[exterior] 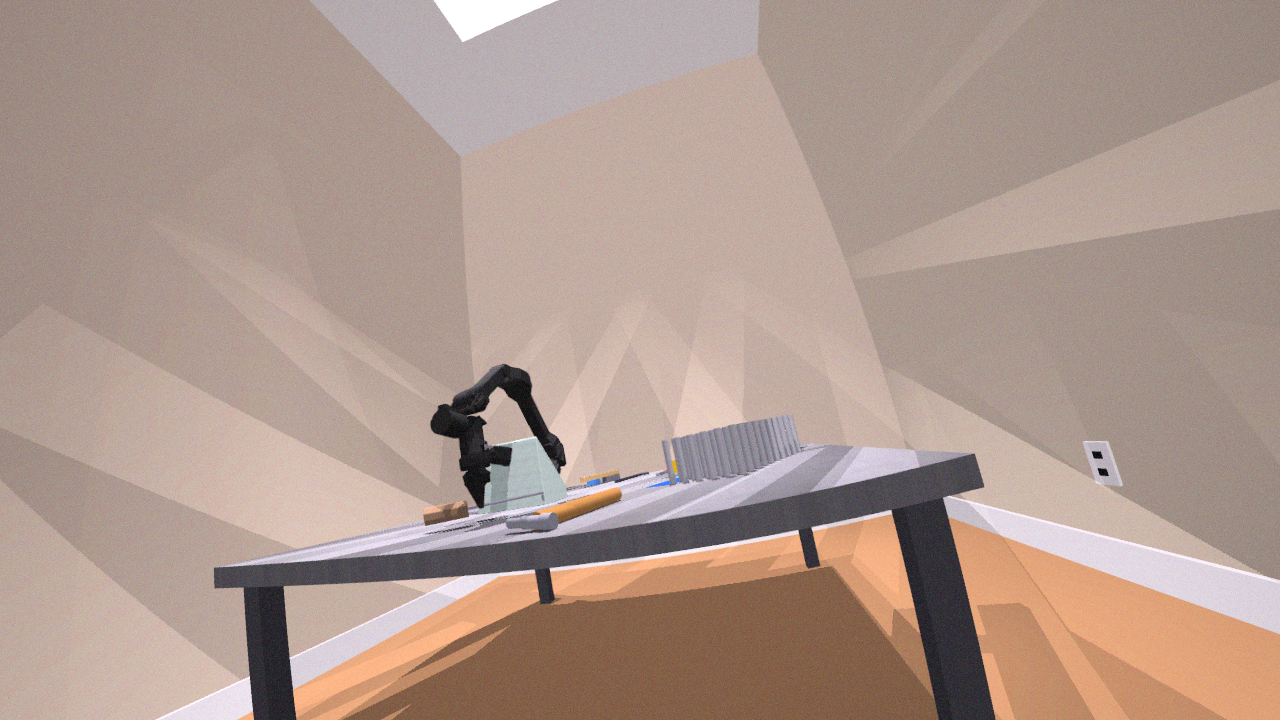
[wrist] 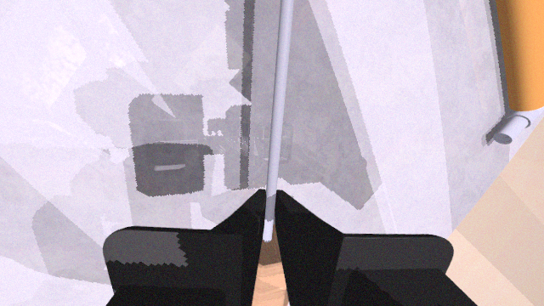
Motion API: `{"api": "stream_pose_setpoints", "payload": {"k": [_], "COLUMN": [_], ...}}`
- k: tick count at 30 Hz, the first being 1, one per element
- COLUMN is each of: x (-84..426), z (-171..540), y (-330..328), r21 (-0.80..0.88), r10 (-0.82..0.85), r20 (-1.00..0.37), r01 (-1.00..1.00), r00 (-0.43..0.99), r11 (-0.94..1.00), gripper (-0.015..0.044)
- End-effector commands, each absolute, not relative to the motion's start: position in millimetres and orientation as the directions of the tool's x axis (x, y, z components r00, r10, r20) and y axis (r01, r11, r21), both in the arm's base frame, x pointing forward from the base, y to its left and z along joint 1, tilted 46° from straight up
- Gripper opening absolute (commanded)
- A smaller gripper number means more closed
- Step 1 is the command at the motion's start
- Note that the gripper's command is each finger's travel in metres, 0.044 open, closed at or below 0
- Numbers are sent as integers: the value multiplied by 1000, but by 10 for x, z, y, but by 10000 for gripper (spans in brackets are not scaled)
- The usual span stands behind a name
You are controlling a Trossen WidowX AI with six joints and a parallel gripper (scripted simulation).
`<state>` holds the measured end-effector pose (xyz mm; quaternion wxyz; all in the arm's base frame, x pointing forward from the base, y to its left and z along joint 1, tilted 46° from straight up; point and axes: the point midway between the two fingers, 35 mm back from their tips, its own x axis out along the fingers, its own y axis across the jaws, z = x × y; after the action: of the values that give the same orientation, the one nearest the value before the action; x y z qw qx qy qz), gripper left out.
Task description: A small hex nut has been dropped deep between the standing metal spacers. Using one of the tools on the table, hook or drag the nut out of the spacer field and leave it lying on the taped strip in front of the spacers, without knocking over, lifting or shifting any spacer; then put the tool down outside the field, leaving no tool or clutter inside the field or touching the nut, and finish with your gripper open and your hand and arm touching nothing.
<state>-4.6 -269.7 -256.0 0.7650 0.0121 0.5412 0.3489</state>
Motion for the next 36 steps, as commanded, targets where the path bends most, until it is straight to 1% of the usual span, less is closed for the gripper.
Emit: {"api": "stream_pose_setpoints", "payload": {"k": [1, 8, 17, 26, 36], "x": [-62, -54, 58, 161, 165], "z": [-2335, -2326, -2329, -2330, -2361], "y": [-2990, -2997, -2969, -2938, -2913], "r21": [370, 378, 464, 491, 491], "r10": [517, 516, 507, 494, 493], "r20": [-839, -841, -855, -868, -868], "r01": [-519, -504, -280, -50, -47], "r00": [169, 164, 105, 51, 50], "r11": [771, 777, 840, 870, 870], "gripper": [0, 0, 0, 0, 0]}}
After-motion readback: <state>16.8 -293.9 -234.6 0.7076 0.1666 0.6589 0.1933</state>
